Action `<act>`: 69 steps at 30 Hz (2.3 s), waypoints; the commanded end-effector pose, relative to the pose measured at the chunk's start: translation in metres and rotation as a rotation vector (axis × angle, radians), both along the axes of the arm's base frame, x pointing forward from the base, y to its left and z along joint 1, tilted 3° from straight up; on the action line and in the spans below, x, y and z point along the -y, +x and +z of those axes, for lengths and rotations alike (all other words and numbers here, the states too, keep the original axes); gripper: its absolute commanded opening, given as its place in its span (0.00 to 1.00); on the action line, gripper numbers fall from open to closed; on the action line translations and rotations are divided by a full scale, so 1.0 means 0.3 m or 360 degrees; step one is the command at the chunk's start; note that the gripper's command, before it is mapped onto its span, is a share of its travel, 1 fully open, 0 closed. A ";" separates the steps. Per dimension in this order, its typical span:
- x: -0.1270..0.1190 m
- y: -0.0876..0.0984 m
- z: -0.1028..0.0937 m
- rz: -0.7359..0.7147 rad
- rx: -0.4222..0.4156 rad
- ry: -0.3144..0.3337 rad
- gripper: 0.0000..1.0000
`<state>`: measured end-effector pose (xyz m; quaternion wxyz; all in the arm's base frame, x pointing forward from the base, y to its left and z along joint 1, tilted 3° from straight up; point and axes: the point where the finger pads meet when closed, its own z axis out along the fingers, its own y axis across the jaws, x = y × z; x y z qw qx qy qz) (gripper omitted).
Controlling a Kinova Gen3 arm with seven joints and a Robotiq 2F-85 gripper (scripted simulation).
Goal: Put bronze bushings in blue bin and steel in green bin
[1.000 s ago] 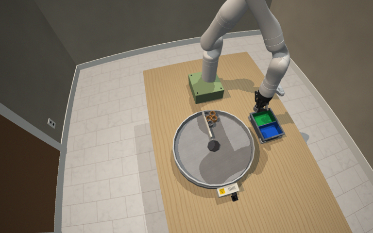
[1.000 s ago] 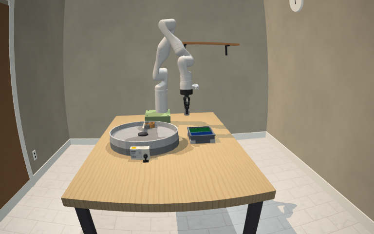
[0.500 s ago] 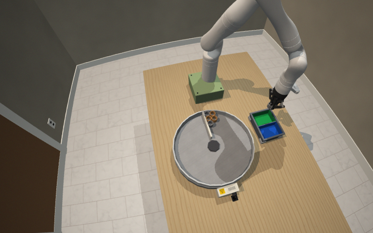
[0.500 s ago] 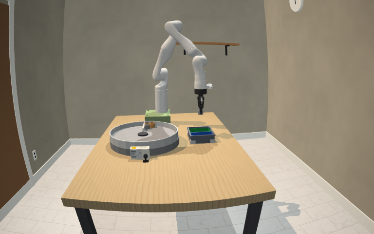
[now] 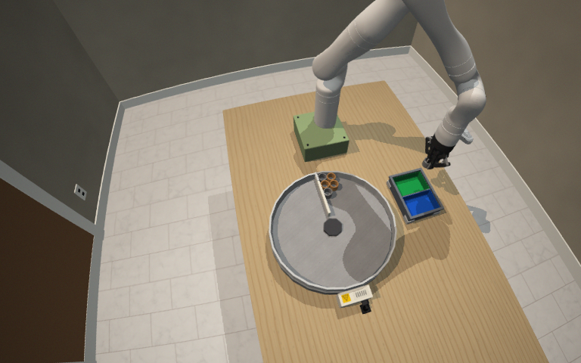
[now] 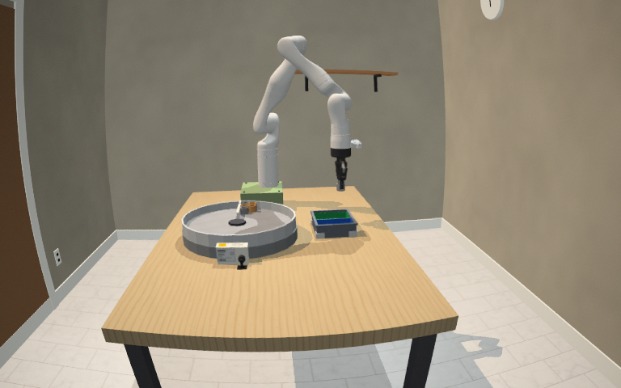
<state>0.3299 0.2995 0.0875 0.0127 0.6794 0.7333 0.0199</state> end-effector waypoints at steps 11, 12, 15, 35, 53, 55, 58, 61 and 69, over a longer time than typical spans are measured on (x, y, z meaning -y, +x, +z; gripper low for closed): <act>-0.002 0.005 -0.068 0.0000 0.0001 0.0003 0.00; -0.002 0.006 -0.086 0.0000 0.0001 0.0003 0.00; -0.002 0.006 -0.086 0.0000 0.0001 0.0003 0.00; -0.005 0.014 -0.262 0.0000 0.0001 0.0003 0.00; -0.007 0.014 -0.294 0.0000 0.0002 0.0003 0.00; -0.007 0.014 -0.302 0.0000 0.0001 0.0003 0.00; -0.007 0.014 -0.302 0.0000 0.0001 0.0003 0.00; -0.007 0.014 -0.302 0.0000 0.0001 0.0003 0.00; -0.007 0.015 -0.322 0.0000 0.0002 0.0003 0.00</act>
